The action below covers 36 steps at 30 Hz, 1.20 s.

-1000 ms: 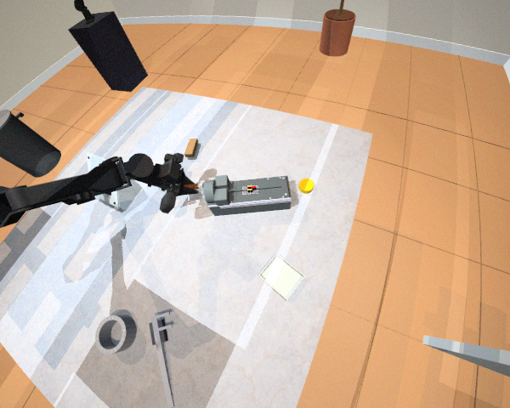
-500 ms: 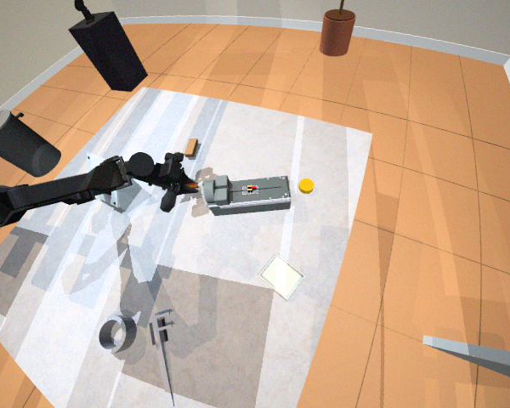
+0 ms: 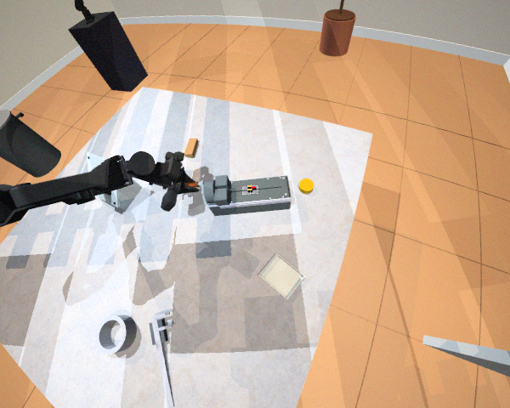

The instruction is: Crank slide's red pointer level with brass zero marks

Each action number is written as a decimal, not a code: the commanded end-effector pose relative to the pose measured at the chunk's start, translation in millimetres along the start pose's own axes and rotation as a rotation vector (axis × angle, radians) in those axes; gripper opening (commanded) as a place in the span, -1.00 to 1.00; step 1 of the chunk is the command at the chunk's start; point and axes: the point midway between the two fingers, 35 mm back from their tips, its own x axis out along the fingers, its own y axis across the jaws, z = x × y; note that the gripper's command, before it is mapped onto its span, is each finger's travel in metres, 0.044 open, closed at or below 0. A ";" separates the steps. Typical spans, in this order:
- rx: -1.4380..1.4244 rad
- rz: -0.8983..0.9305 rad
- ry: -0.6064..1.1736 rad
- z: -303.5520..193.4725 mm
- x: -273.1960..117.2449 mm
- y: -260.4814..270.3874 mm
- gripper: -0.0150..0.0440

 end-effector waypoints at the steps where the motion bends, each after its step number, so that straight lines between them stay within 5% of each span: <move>1: -0.007 0.019 0.004 -3.7 3.6 7.9 -0.49; 36: -0.007 0.019 0.005 -14.4 14.7 14.7 -0.49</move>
